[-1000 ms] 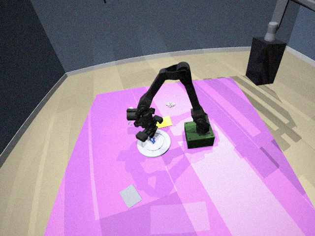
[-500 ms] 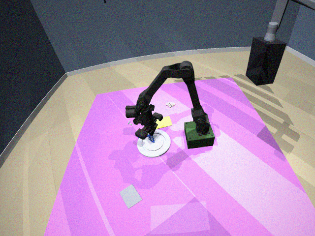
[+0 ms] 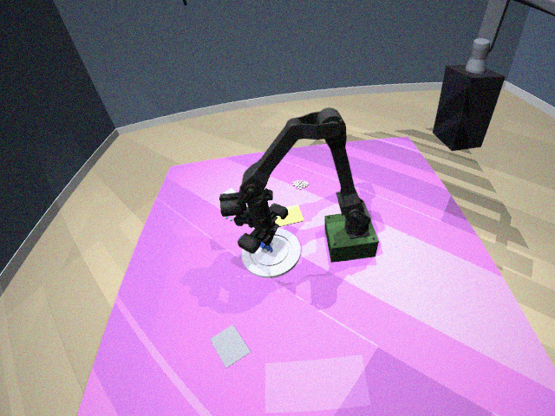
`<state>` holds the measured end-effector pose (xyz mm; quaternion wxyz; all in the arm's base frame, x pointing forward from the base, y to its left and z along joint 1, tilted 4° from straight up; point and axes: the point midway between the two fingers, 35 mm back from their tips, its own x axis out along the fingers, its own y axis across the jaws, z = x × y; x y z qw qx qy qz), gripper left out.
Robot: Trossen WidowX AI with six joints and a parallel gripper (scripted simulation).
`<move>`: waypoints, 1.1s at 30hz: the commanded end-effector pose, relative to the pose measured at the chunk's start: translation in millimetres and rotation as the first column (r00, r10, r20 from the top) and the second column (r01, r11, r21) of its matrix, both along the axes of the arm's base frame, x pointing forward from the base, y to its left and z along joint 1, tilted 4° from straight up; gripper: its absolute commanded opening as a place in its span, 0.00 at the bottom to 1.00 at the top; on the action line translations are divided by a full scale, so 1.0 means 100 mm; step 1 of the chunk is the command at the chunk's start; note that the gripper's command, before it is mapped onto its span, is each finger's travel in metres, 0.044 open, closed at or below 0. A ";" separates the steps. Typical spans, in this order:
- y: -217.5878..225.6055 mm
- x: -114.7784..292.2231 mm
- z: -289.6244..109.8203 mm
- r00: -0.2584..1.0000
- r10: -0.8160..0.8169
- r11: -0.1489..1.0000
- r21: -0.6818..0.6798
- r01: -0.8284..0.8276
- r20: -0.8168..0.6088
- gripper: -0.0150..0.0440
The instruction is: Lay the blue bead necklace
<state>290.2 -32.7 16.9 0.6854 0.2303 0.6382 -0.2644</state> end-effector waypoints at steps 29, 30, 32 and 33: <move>0.01 -0.01 -0.27 1.000 -0.006 1.000 -0.004 0.006 -0.003 0.25; 0.01 -0.01 -0.27 1.000 -0.006 1.000 -0.004 0.006 -0.003 0.25; 0.01 -0.01 -0.27 1.000 -0.006 1.000 -0.004 0.006 -0.003 0.25; 0.01 -0.01 -0.27 1.000 -0.006 1.000 -0.004 0.006 -0.003 0.25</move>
